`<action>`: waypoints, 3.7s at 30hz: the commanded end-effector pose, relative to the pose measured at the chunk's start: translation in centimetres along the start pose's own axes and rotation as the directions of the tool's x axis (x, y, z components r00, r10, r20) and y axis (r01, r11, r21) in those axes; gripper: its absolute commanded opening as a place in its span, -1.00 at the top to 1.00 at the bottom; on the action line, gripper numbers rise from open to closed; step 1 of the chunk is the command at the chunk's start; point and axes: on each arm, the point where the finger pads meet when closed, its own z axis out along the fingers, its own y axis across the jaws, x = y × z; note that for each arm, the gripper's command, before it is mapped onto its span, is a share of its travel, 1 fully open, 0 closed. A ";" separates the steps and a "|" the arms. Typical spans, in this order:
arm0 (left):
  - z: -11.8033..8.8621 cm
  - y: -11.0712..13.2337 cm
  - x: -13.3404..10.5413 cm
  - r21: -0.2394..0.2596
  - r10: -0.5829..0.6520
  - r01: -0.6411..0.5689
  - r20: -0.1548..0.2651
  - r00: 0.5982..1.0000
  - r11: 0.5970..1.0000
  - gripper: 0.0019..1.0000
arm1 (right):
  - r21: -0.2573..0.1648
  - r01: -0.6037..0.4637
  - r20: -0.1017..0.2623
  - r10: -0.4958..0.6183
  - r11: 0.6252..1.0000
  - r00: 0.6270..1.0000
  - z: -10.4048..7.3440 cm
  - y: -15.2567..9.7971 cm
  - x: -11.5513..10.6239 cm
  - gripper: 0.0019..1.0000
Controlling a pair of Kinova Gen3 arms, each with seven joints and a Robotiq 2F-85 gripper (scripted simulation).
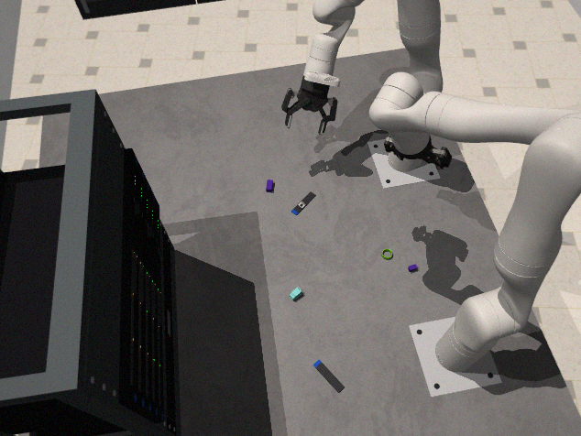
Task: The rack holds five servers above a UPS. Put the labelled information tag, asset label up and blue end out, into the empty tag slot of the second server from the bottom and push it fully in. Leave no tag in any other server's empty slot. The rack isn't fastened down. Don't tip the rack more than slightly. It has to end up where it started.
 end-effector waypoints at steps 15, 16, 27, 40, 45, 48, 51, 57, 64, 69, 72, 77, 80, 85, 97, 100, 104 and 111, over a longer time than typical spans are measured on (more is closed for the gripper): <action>0.0 0.0 0.0 0.001 0.001 -0.001 -0.001 1.000 1.000 -1.00 | -0.001 0.001 0.000 -0.001 1.000 1.000 0.0 0.0 0.0 -1.00; 0.0 0.0 0.0 0.001 0.001 -0.001 -0.001 1.000 1.000 -1.00 | -0.001 0.001 0.000 -0.001 1.000 1.000 0.0 0.0 0.0 -1.00; -0.3 -0.5 -0.5 0.008 0.011 -0.011 0.000 1.000 1.000 -1.00 | 0.000 0.000 0.000 0.000 1.000 1.000 0.0 0.0 0.0 -1.00; -1.5 -2.3 -2.2 0.035 0.051 -0.051 0.005 0.999 0.998 -1.00 | 0.000 0.000 0.000 0.000 1.000 1.000 0.0 0.0 0.0 -1.00; -2.3 -3.4 -3.5 0.052 0.077 -0.077 0.009 0.997 0.996 -1.00 | 0.000 0.000 0.000 0.000 1.000 1.000 0.0 0.0 0.0 -1.00; -2.8 -4.2 -4.4 0.064 0.094 -0.095 0.014 0.995 0.993 -1.00 | 0.000 0.000 0.000 0.000 1.000 1.000 0.0 0.0 0.0 -1.00; -3.0 -4.4 -4.7 0.068 0.101 -0.101 0.015 0.995 0.993 -1.00 | 0.000 0.000 0.000 0.000 1.000 1.000 0.0 0.0 0.0 -1.00; -4.3 -5.9 -6.9 0.093 0.140 -0.142 0.029 0.990 0.985 -1.00 | 0.000 0.000 0.000 0.000 1.000 1.000 0.0 0.0 0.0 -1.00; -6.1 -7.7 -9.9 0.122 0.191 -0.196 0.052 0.980 0.973 -1.00 | 0.000 0.000 0.000 0.000 1.000 1.000 0.0 0.0 0.0 -1.00; -6.9 -8.4 -11.4 0.134 0.213 -0.220 0.064 0.975 0.966 -1.00 | 0.000 0.000 0.000 0.000 1.000 1.000 0.0 0.0 0.0 -1.00; -7.7 -9.0 -13.0 0.145 0.236 -0.245 0.078 0.969 0.959 -1.00 | 0.000 0.000 0.000 0.000 1.000 1.000 0.0 0.0 0.0 -1.00; -9.2 -9.9 -15.9 0.161 0.274 -0.288 0.105 0.956 0.944 -1.00 | 0.000 0.000 0.000 0.000 1.000 1.000 0.0 0.0 0.0 -1.00; -10.1 -10.4 -17.7 0.168 0.297 -0.315 0.123 0.947 0.934 -1.00 | 0.000 0.000 0.000 0.000 1.000 1.000 0.0 0.0 0.0 -1.00; -11.0 -10.7 -19.6 0.174 0.319 -0.341 0.142 0.937 0.924 -1.00 | 0.000 0.000 0.000 0.000 1.000 1.000 0.0 0.0 0.0 -1.00; -14.7 -10.9 -27.6 0.178 0.404 -0.445 0.225 0.887 0.877 -1.00 | 0.000 0.000 0.000 0.000 1.000 1.000 0.0 0.0 0.0 -1.00; -15.6 -10.7 -29.7 0.174 0.424 -0.470 0.246 0.872 0.865 -1.00 | 0.000 0.000 0.000 0.000 1.000 1.000 0.0 0.0 0.0 -1.00; -16.2 -10.4 -31.1 0.170 0.437 -0.486 0.260 0.861 0.857 -1.00 | 0.000 0.000 0.000 0.000 1.000 1.000 0.0 0.0 0.0 -1.00; -18.1 -9.1 -36.0 0.148 0.480 -0.539 0.306 0.822 0.829 -1.00 | 0.000 0.000 0.000 0.000 1.000 1.000 0.0 0.0 0.0 -1.00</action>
